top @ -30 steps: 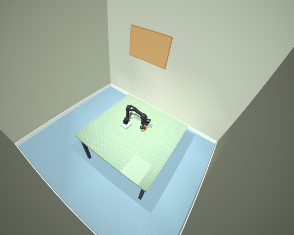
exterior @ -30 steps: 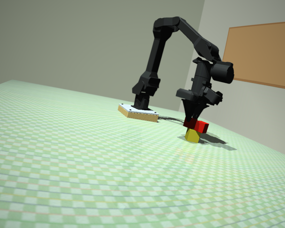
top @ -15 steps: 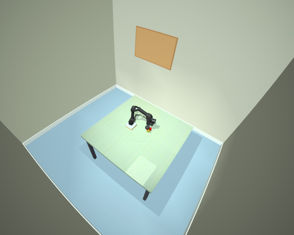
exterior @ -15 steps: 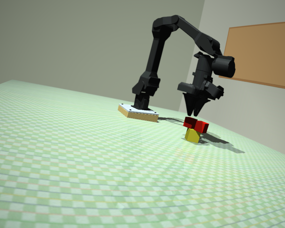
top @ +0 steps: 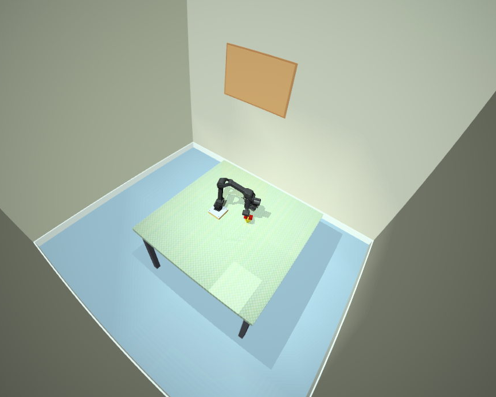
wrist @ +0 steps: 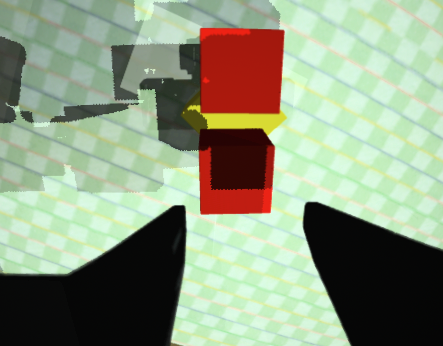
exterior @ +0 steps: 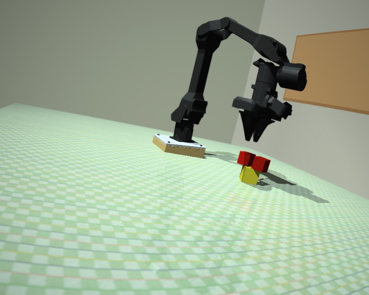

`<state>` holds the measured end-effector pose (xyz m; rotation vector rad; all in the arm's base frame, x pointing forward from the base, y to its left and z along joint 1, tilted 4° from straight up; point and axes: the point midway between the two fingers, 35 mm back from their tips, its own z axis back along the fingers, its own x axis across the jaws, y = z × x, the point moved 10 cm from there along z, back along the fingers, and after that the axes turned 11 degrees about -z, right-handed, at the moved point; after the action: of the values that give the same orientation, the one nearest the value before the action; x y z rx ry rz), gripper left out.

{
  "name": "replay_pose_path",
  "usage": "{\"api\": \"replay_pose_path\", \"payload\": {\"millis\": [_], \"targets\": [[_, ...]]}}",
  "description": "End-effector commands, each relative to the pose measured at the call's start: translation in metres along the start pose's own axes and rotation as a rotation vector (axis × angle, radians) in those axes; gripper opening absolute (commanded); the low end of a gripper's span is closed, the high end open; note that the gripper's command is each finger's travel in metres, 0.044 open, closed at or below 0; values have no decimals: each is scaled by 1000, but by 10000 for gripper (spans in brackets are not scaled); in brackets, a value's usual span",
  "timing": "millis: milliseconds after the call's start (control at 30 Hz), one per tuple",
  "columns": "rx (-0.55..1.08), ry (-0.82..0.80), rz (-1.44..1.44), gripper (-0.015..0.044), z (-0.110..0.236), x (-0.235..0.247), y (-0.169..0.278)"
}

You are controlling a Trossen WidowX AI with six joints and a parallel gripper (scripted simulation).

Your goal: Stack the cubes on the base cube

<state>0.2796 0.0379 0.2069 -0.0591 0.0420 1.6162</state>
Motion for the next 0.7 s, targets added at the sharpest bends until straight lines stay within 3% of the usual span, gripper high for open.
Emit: {"api": "replay_pose_path", "payload": {"millis": [0, 333, 567, 667], "targets": [[-5, -1, -6, 205, 8, 0, -1], [-5, -1, -6, 205, 19, 0, -1], [1, -1, 1, 389, 19, 2, 0], [1, -5, 1, 400, 20, 38, -6]]}}
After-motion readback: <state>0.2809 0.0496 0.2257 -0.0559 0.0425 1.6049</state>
